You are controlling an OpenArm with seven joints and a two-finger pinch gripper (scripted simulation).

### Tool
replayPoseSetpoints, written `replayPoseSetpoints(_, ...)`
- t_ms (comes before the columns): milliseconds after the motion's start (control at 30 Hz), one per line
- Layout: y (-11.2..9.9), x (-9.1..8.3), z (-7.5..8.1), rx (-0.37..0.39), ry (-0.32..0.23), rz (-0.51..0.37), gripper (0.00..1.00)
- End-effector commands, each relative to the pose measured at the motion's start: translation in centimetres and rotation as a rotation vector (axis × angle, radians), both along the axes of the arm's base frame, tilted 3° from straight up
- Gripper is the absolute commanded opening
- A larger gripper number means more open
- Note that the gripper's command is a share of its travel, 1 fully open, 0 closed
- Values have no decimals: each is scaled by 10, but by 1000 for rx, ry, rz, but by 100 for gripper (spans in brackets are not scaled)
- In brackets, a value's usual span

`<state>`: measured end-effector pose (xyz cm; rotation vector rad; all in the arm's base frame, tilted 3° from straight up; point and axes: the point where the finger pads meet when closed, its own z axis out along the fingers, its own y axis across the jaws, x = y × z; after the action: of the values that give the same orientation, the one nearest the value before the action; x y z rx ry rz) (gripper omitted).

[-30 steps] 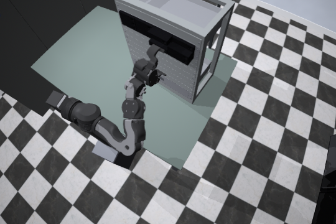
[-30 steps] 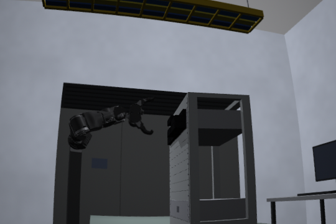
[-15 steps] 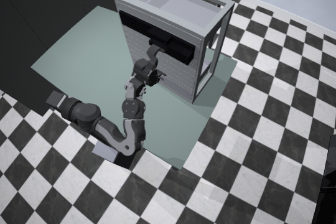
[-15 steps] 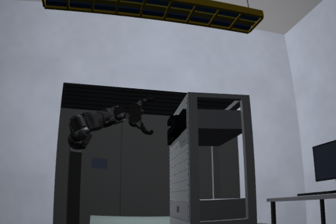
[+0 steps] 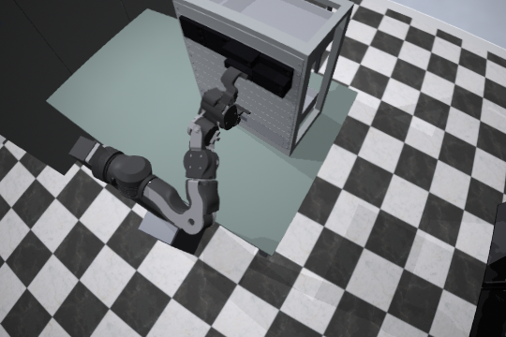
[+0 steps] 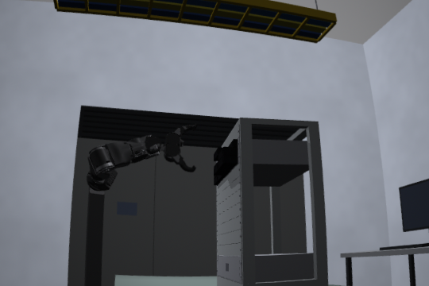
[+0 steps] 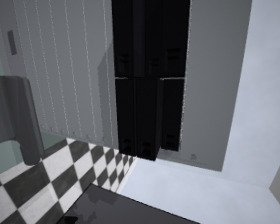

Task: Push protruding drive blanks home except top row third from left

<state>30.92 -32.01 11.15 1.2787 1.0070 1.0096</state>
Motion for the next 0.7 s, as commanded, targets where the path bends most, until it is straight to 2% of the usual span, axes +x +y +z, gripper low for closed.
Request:
replayPoseSetpoints(0,0,-1,2,-3,-5,2,100)
replayPoseSetpoints(33,0,-1,2,-3,-5,2,0)
replayPoseSetpoints(667,0,-1,2,-3,-5,2,0)
